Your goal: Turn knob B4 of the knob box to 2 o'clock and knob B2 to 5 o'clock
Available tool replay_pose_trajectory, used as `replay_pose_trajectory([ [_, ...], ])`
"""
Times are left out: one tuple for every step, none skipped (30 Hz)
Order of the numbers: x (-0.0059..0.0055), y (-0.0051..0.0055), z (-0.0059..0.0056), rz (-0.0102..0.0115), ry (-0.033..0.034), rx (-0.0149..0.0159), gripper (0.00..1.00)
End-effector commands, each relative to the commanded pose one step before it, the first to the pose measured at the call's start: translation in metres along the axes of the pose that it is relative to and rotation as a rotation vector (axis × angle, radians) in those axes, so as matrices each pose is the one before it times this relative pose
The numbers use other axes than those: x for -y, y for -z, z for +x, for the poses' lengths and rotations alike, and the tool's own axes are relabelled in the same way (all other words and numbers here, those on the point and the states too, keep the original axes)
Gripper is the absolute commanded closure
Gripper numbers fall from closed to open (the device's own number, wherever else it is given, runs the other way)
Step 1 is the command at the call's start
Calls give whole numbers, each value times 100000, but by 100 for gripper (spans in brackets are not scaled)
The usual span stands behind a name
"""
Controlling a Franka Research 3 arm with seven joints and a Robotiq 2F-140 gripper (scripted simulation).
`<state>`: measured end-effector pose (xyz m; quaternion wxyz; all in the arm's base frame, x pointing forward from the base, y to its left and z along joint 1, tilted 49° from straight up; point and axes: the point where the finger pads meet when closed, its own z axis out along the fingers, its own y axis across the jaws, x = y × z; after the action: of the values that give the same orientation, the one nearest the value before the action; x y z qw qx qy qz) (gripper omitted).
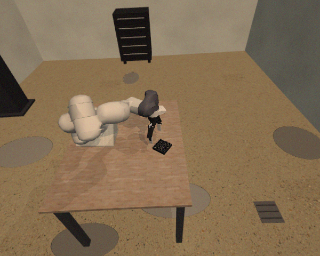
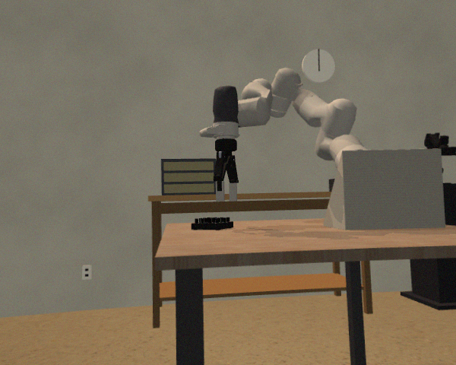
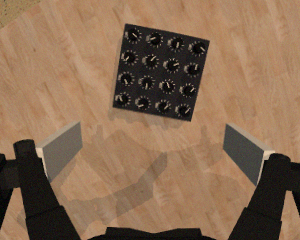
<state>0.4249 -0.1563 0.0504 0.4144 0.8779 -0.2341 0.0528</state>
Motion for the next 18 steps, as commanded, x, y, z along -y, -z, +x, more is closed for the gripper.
replay_pose_trajectory([
  [-157, 154, 433, 33, 15629, 435, 0],
  [-28, 17, 66, 0, 1373, -2, 0],
  [-29, 17, 65, 0, 1374, -2, 0],
  [0, 0, 0, 0, 0, 0, 0],
  [0, 0, 0, 0, 0, 0, 0],
  [-82, 45, 177, 0, 3767, -6, 0],
  [-33, 17, 63, 0, 1374, -2, 0],
  [-34, 17, 63, 0, 1377, -2, 0],
  [-34, 16, 62, 0, 1366, -2, 0],
  [-35, 16, 61, 0, 1364, -2, 0],
  [-36, 16, 61, 0, 1367, -2, 0],
  [-37, 16, 60, 0, 1370, -2, 0],
  [-38, 16, 60, 0, 1373, -2, 0],
  [-39, 17, 59, 0, 1375, -2, 0],
  [-40, 17, 59, 0, 1377, -2, 0],
  [-41, 17, 58, 0, 1378, -1, 0],
  [-42, 17, 58, 0, 1379, -1, 0],
  [-43, 17, 57, 0, 1379, -1, 0],
])
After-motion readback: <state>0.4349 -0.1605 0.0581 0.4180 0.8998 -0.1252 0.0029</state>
